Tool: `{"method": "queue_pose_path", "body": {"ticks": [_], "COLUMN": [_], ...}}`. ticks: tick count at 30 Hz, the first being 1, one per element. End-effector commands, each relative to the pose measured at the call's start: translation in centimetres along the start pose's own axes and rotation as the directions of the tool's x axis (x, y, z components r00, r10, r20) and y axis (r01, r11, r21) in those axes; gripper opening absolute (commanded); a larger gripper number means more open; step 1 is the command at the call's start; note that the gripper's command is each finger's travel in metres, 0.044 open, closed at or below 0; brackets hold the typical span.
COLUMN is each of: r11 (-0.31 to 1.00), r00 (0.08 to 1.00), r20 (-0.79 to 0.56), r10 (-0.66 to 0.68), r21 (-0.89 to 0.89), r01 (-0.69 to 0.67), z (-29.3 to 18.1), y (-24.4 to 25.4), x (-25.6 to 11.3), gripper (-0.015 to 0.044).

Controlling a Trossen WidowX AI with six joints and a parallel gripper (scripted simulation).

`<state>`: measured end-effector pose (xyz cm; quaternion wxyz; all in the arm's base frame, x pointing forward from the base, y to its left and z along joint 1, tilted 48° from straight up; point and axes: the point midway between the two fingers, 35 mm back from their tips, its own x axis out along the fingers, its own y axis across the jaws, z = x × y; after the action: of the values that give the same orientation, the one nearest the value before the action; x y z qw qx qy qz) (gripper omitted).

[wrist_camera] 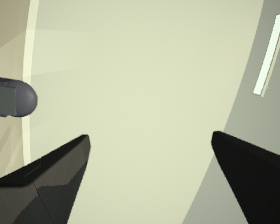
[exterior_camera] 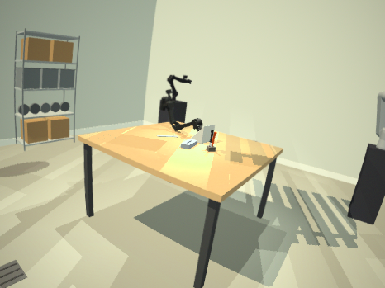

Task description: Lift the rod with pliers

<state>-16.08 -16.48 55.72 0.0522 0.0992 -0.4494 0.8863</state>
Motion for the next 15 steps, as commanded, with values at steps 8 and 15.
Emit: {"method": "queue_pose_path", "body": {"ticks": [8, 15], "r11": [0.916, 0.666], "r00": [0.918, 0.649], "r20": [-0.062, -0.163], "r10": [-0.392, -0.743], "r21": [0.065, -0.087], "r01": [0.395, 0.741], "z": [-7.9, -15.5], "y": [-10.1, -18.6], "x": [0.3, -6.0], "gripper": [0.044, 0.044]}}
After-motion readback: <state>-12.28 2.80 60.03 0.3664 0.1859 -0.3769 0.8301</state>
